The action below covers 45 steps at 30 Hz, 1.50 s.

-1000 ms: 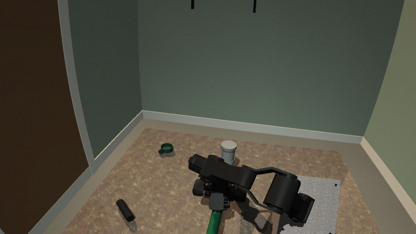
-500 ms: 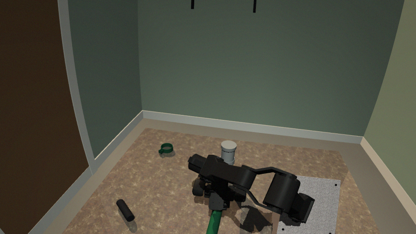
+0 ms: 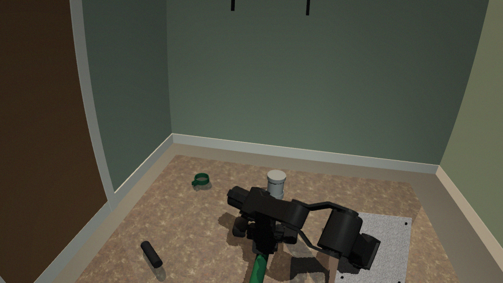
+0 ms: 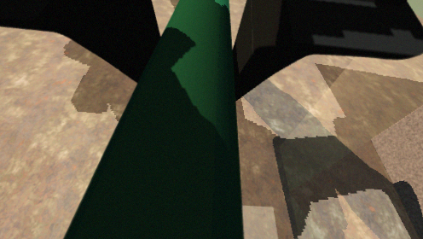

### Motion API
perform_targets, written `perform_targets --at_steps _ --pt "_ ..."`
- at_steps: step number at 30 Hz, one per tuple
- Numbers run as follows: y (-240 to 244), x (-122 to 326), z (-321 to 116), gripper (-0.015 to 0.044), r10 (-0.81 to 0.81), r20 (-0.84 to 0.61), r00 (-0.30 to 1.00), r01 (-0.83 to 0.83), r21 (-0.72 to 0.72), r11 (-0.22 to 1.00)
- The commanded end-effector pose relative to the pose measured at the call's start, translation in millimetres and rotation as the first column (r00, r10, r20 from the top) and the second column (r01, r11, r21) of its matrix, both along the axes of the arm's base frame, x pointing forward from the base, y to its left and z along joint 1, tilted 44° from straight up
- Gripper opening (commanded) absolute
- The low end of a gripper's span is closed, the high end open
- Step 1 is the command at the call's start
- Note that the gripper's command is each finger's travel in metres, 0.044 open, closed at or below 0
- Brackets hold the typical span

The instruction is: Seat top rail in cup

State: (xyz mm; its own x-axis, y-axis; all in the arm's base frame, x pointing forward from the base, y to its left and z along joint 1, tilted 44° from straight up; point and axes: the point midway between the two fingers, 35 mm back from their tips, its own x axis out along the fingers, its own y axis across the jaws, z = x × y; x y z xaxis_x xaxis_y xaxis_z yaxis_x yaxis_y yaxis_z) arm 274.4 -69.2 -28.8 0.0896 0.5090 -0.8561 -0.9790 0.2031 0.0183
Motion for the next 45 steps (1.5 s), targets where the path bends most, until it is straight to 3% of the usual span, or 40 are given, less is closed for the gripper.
perform_targets --at_steps 1,45 --pt "-8 1 1 0.0 -0.006 0.009 1.0 0.007 -0.015 1.0" --pt "-5 1 -1 0.0 0.004 -0.002 1.0 -0.004 0.004 1.0"
